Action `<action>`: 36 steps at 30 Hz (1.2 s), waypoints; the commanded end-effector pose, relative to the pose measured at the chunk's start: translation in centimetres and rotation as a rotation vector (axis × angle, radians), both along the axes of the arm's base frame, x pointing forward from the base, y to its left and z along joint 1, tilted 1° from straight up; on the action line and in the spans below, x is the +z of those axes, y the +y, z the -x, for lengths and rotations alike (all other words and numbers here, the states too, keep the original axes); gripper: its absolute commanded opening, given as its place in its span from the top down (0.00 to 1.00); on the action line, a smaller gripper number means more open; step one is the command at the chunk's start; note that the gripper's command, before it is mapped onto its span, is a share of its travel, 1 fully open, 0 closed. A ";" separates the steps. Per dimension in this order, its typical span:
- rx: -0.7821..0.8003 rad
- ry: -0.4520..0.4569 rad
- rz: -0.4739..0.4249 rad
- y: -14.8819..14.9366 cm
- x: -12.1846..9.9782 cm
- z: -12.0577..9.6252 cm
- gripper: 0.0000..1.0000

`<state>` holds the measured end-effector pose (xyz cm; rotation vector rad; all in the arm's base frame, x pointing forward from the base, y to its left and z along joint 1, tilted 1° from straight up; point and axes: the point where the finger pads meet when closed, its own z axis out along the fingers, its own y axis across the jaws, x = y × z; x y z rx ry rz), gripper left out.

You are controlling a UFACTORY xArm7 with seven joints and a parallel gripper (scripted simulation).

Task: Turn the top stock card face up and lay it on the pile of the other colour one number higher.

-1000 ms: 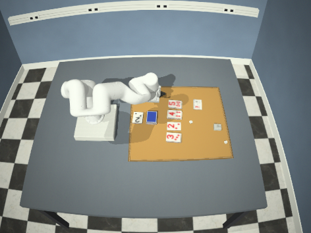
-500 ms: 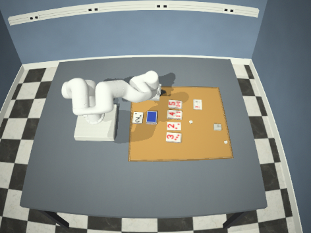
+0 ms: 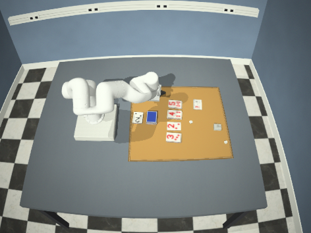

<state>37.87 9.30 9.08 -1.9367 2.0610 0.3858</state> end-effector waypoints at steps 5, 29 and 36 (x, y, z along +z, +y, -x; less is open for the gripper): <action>0.000 -0.003 0.000 0.0 -0.3 -0.1 0.26; 0.001 0.004 0.092 0.2 -0.2 -0.1 0.26; 0.002 0.016 0.222 0.4 -0.2 -0.1 0.26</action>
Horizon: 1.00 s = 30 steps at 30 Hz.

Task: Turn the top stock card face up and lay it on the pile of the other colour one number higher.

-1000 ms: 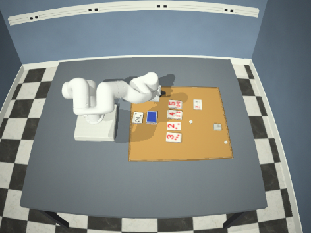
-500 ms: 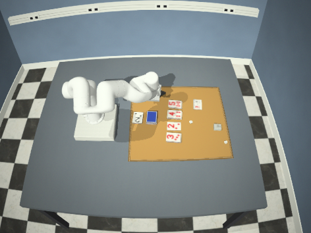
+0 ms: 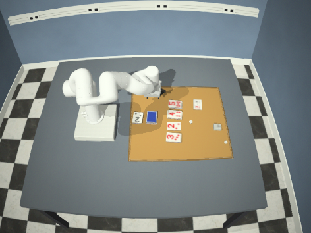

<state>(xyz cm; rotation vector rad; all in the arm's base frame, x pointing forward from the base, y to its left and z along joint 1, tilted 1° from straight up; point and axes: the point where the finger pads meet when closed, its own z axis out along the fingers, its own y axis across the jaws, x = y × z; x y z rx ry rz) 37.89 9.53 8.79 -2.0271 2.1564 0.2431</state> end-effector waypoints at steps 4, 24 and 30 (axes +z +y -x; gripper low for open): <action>0.001 0.012 0.170 0.3 0.1 -0.1 0.26; 0.003 0.048 0.615 1.1 0.0 -0.2 0.26; 0.004 0.055 0.701 1.2 0.0 -0.2 0.26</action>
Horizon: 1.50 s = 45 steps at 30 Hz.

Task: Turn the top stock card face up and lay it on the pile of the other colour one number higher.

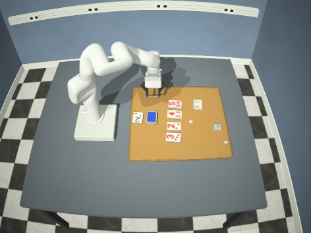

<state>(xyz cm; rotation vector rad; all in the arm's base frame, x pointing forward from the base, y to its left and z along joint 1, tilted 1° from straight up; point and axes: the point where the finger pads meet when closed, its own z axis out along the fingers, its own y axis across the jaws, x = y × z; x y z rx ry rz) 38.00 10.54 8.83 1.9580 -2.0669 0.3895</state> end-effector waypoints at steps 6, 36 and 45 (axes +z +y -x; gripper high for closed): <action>-0.012 0.039 0.217 0.4 -0.2 -0.1 0.26; -0.016 0.082 0.819 1.0 -1.0 -0.2 0.26; -0.016 0.090 0.930 1.1 -1.2 -0.2 0.26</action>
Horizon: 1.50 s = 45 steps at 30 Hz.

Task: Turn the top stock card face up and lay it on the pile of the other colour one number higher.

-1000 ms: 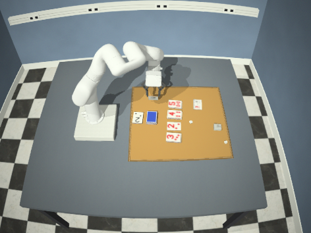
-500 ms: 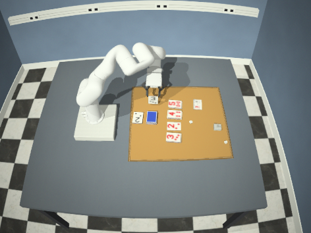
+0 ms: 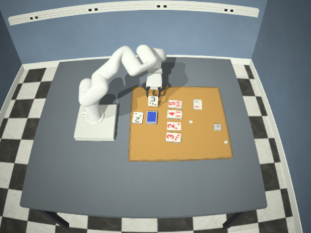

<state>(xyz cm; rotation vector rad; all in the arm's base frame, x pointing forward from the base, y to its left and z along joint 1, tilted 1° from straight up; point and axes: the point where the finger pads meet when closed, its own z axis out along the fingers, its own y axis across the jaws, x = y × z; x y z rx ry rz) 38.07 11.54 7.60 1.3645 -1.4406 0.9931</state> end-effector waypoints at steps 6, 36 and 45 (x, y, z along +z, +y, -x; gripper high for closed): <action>-0.002 0.002 0.054 0.1 0.0 -0.1 0.26; -0.002 0.003 0.066 0.1 0.0 -0.1 0.26; -0.002 0.003 0.066 0.1 -0.1 -0.1 0.26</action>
